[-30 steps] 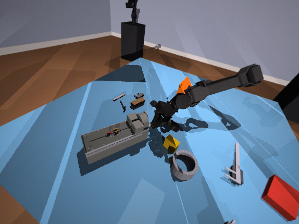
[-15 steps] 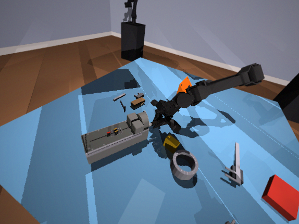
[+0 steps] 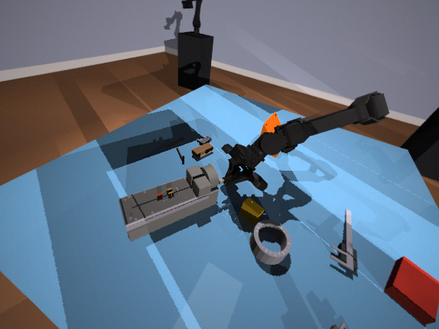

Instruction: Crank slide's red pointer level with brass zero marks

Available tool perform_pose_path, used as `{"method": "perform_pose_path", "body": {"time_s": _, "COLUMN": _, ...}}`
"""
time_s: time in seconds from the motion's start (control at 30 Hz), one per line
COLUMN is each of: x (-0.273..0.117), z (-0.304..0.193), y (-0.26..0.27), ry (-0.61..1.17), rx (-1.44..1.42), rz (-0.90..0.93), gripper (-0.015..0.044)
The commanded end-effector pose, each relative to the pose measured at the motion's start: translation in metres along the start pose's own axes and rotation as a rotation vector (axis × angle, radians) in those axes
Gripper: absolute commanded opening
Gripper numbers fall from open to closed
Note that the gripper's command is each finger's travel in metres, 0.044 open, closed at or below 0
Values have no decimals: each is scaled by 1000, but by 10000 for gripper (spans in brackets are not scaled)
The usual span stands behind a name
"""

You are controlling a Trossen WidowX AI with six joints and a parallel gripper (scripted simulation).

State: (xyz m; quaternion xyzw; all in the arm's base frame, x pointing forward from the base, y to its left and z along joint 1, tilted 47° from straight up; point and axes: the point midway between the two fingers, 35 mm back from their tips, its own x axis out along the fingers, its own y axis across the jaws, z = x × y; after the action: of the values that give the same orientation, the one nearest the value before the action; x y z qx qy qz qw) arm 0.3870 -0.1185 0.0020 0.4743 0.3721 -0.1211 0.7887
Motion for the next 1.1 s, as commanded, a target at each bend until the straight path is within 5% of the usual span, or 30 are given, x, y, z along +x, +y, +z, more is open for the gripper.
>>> {"method": "perform_pose_path", "body": {"time_s": 0.0, "x": -7, "z": 7, "y": 0, "ry": -11, "rx": 2, "rz": 7, "gripper": 0}}
{"method": "perform_pose_path", "body": {"time_s": 1.07, "x": -21, "z": 20, "y": -20, "ry": -12, "rx": 0, "rz": 5, "gripper": 0}}
